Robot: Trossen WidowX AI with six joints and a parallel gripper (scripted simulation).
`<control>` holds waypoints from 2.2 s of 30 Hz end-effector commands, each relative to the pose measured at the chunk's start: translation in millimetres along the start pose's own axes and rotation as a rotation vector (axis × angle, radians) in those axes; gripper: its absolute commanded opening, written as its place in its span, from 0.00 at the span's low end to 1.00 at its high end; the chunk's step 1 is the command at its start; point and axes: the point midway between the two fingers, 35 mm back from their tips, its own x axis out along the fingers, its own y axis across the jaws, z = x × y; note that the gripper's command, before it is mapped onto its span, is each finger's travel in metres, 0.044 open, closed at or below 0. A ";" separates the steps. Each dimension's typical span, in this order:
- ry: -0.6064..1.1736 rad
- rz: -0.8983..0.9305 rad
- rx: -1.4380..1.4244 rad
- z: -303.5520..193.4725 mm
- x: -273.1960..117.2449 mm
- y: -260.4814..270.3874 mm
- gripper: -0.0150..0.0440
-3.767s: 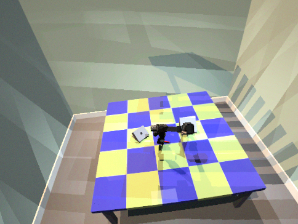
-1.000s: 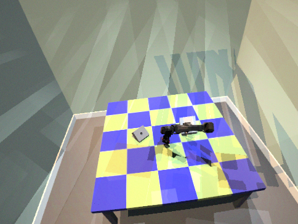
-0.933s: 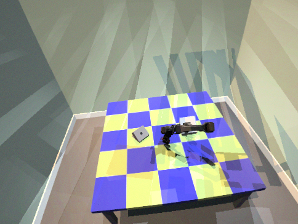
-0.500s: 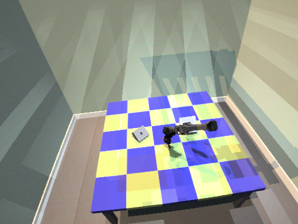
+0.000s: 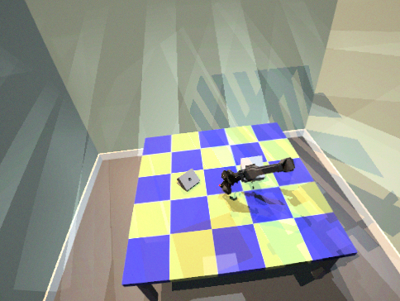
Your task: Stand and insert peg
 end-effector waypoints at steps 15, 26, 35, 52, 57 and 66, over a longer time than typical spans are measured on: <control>-0.146 -0.007 0.005 -8.2 -9.3 -2.5 0.34; -0.241 -0.007 0.007 -13.0 -15.2 -2.3 0.34; -0.319 -0.007 0.008 -17.3 -19.6 -2.3 0.34; -0.465 -0.009 0.010 -26.4 -26.6 -2.6 0.34; -0.508 -0.010 0.011 -29.2 -28.3 -2.7 0.34; -0.586 -0.012 0.011 -34.7 -31.2 -3.2 0.34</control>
